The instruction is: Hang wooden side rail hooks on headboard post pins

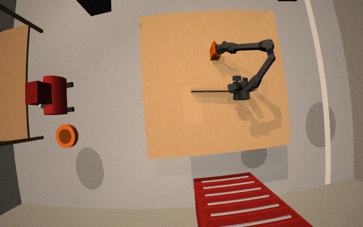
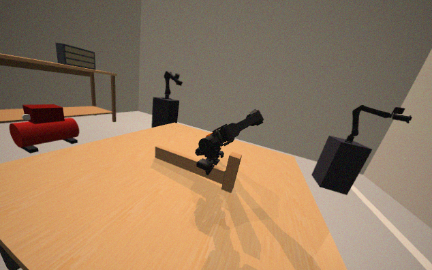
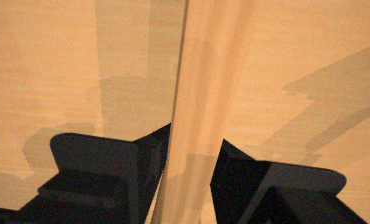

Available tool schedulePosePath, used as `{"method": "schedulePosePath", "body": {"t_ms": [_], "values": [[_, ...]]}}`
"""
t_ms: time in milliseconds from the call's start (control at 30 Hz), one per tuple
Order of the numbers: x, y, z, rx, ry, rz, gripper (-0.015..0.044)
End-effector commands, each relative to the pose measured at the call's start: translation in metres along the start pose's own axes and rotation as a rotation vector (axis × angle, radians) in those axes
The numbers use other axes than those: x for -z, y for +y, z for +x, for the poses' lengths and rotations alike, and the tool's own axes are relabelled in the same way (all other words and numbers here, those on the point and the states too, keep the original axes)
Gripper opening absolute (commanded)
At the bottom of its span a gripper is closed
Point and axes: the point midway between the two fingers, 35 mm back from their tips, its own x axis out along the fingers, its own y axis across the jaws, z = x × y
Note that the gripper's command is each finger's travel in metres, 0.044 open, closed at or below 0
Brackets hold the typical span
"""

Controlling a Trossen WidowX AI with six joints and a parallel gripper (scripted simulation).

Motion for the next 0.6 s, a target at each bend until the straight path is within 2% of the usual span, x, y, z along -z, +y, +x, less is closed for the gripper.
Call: {"method": "schedulePosePath", "body": {"t_ms": [0, 133, 567], "values": [[0.0022, 0.0012, -0.0008, -0.009, 0.009, -0.005, 0.0], [0.0022, 0.0012, -0.0002, -0.009, 0.009, -0.005, 0.0], [-0.0002, 0.0001, -0.0021, -0.001, 0.0, 0.0, 0.0341]]}}
